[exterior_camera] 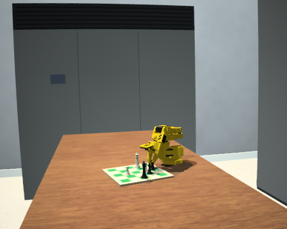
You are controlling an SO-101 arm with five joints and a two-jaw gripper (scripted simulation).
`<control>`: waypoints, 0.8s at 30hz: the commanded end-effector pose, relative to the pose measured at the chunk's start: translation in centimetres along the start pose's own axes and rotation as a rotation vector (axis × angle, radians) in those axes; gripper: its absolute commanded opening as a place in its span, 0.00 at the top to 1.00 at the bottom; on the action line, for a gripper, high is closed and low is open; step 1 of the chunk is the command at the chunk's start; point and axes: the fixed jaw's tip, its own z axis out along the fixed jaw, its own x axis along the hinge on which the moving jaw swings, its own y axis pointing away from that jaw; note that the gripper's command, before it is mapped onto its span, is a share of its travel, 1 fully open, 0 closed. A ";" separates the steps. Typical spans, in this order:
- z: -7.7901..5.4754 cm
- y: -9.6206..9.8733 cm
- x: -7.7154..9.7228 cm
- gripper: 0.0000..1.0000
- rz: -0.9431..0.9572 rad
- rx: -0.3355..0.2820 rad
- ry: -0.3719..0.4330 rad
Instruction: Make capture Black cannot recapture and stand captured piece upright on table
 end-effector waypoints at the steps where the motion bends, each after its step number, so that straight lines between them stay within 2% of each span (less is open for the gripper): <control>1: 0.2 -0.1 0.3 1.00 0.011 0.005 0.014; 11: -0.1 -0.2 0.0 1.00 0.011 0.008 0.008; 24: -2.1 -0.4 -1.1 1.00 0.011 0.013 -0.003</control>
